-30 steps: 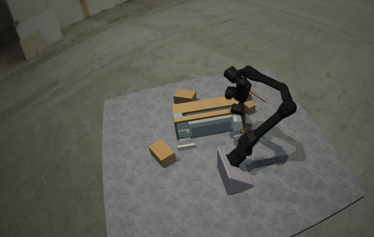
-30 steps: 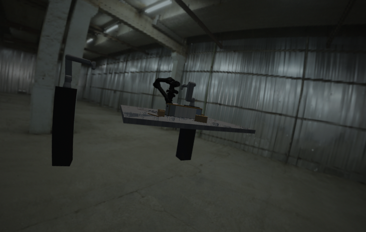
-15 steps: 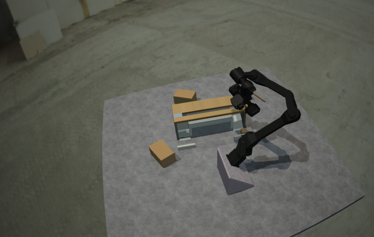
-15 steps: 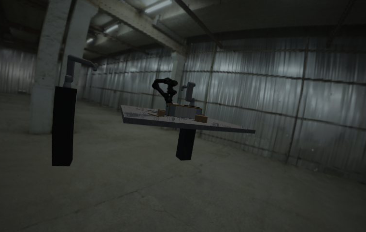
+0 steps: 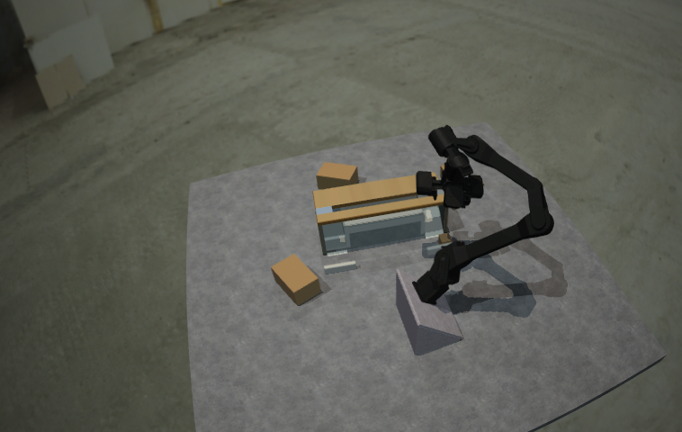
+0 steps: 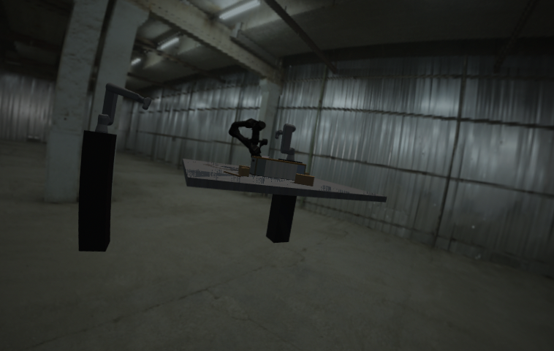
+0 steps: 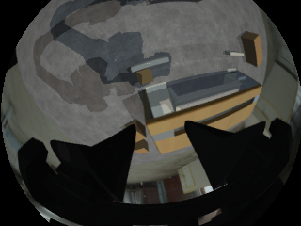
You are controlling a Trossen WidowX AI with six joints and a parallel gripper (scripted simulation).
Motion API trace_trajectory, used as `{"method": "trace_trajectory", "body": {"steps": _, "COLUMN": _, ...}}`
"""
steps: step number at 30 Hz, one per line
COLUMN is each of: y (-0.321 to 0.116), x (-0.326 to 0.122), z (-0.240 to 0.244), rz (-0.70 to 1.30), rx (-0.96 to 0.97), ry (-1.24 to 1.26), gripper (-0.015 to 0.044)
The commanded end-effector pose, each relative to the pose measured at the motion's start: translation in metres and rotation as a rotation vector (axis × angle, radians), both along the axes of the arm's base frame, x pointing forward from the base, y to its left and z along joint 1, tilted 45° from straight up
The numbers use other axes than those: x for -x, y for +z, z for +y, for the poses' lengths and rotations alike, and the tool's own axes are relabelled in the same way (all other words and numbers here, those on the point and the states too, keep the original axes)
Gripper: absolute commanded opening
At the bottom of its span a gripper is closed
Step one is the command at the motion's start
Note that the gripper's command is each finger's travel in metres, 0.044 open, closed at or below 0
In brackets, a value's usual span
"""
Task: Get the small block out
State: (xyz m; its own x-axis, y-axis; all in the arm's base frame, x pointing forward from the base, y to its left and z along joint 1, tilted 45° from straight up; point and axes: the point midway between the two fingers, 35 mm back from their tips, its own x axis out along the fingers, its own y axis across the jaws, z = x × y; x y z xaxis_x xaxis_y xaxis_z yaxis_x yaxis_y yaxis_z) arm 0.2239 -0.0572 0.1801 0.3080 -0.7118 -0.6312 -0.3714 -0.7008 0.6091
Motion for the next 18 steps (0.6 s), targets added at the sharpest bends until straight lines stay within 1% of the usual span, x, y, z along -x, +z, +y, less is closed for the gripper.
{"method": "trace_trajectory", "body": {"steps": 1, "y": 0.0, "x": 0.004, "z": -0.003, "rz": 0.147, "rx": 0.082, "ry": 0.154, "gripper": 0.0285}}
{"method": "trace_trajectory", "body": {"steps": 6, "y": 0.0, "x": 0.004, "z": -0.003, "rz": 0.147, "rx": 0.082, "ry": 0.154, "gripper": 0.0285}}
{"method": "trace_trajectory", "body": {"steps": 8, "y": -0.001, "x": 0.004, "z": -0.004, "rz": 0.097, "rx": 0.059, "ry": 0.108, "gripper": 0.0285}}
{"method": "trace_trajectory", "body": {"steps": 18, "y": -0.014, "x": 0.005, "z": -0.017, "rz": -0.651, "rx": -0.271, "ry": -0.577, "gripper": 0.0285}}
